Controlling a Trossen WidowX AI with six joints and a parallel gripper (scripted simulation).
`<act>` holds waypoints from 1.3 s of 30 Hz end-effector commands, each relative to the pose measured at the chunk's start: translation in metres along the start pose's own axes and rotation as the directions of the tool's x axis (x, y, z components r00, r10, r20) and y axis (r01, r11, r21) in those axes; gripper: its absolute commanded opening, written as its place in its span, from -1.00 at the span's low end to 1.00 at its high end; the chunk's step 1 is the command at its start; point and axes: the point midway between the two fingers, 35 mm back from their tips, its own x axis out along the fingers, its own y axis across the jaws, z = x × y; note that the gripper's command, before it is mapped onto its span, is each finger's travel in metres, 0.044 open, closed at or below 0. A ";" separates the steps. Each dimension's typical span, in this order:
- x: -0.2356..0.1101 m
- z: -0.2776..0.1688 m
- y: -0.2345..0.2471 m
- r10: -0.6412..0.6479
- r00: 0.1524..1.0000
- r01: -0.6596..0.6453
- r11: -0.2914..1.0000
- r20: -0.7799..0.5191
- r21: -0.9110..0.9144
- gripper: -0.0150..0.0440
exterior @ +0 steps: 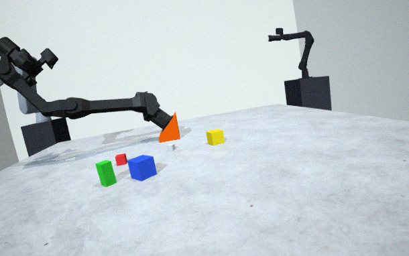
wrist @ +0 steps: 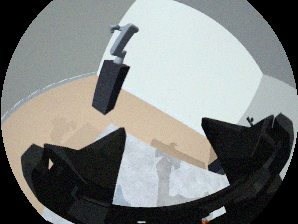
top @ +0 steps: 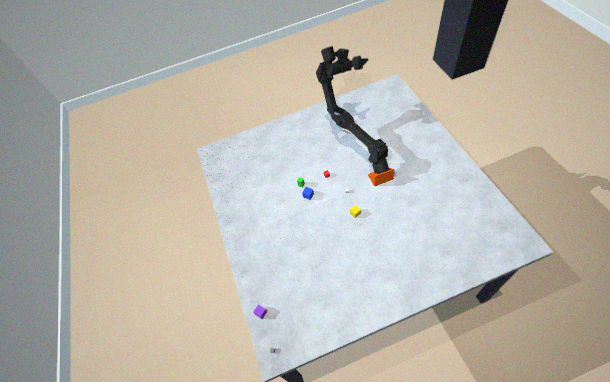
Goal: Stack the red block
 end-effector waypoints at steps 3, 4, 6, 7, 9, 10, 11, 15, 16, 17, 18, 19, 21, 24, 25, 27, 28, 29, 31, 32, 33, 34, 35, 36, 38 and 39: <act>0.003 0.002 -0.013 -0.042 0.999 0.042 0.998 0.003 0.043 1.00; 0.004 0.003 -0.023 -0.072 0.997 0.072 0.995 0.005 0.072 1.00; 0.010 0.007 -0.053 -0.175 0.985 0.173 0.978 0.004 0.120 1.00; 0.012 0.009 -0.068 -0.226 0.974 0.223 0.964 0.002 0.143 1.00; 0.013 0.010 -0.098 -0.325 0.946 0.320 0.928 -0.007 0.189 1.00; 0.012 0.010 -0.113 -0.373 0.928 0.367 0.906 -0.013 0.212 1.00; 0.011 0.011 -0.127 -0.418 0.908 0.411 0.883 -0.018 0.227 1.00; -0.001 0.008 -0.182 -0.587 0.808 0.574 0.767 -0.047 0.285 1.00; -0.006 0.007 -0.195 -0.626 0.778 0.611 0.733 -0.056 0.299 1.00; -0.011 0.006 -0.207 -0.662 0.746 0.646 0.697 -0.066 0.312 1.00; -0.017 0.004 -0.220 -0.697 0.713 0.679 0.658 -0.078 0.325 1.00; -0.023 0.002 -0.232 -0.729 0.678 0.710 0.619 -0.090 0.337 1.00; -0.037 -0.004 -0.254 -0.786 0.607 0.763 0.534 -0.120 0.365 1.00; -0.062 -0.016 -0.286 -0.854 0.489 0.825 0.387 -0.178 0.411 1.00; -0.071 -0.021 -0.296 -0.871 0.448 0.841 0.335 -0.200 0.424 1.00; -0.091 -0.031 -0.313 -0.898 0.366 0.864 0.230 -0.245 0.447 1.00; -0.101 -0.036 -0.321 -0.907 0.324 0.872 0.177 -0.268 0.457 1.00; -0.111 -0.042 -0.328 -0.913 0.283 0.877 0.123 -0.292 0.465 1.00; -0.133 -0.054 -0.340 -0.918 0.201 0.879 0.015 -0.341 0.477 1.00; -0.144 -0.060 -0.345 -0.917 0.161 0.876 -0.038 -0.366 0.480 1.00; -0.155 -0.067 -0.349 -0.912 0.121 0.871 -0.092 -0.391 0.483 1.00; -0.166 -0.074 -0.353 -0.905 0.082 0.863 -0.144 -0.417 0.484 1.00; -0.177 -0.081 -0.356 -0.896 0.044 0.853 -0.197 -0.442 0.484 1.00; -0.188 -0.088 -0.359 -0.884 0.007 0.840 -0.248 -0.468 0.482 1.00; -0.210 -0.103 -0.362 -0.852 -0.063 0.809 -0.348 -0.519 0.474 1.00; -0.221 -0.111 -0.362 -0.833 -0.096 0.790 -0.397 -0.545 0.468 1.00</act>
